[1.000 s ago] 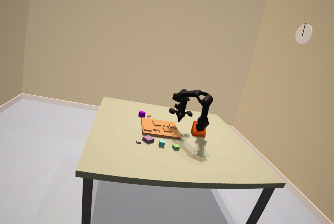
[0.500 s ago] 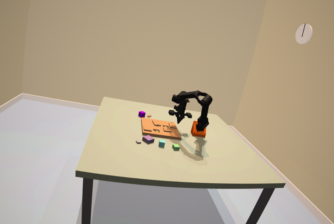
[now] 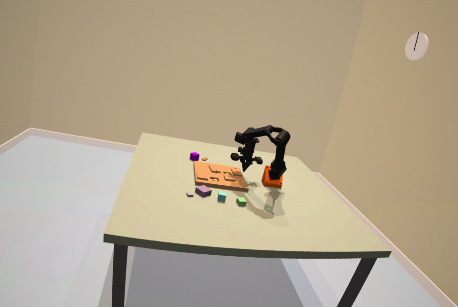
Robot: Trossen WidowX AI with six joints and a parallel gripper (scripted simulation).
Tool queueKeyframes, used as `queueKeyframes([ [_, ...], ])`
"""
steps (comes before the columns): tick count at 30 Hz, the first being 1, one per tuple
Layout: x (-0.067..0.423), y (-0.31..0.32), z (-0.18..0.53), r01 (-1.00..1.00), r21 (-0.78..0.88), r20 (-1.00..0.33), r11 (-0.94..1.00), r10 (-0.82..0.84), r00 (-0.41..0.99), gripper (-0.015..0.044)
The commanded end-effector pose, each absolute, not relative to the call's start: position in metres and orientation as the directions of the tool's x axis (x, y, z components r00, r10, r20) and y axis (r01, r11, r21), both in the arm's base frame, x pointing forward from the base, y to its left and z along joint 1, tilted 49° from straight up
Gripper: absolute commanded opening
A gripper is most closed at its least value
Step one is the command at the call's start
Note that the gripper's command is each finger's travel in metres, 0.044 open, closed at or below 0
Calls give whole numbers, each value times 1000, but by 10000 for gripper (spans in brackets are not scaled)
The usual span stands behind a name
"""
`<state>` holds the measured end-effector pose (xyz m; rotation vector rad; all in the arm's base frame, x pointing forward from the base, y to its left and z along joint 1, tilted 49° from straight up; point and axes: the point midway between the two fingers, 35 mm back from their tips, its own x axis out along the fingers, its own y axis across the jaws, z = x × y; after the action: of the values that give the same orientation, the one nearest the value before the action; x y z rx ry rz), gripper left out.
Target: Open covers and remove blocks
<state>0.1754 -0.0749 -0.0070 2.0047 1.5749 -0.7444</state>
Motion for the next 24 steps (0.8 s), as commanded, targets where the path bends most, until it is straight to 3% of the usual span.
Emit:
queueKeyframes([
  [1, 176, -71, -9, 973, 37, -672, -226, 715, 192, 0],
  [24, 179, -56, -21, 973, 38, -670, -226, 717, 192, 0],
])
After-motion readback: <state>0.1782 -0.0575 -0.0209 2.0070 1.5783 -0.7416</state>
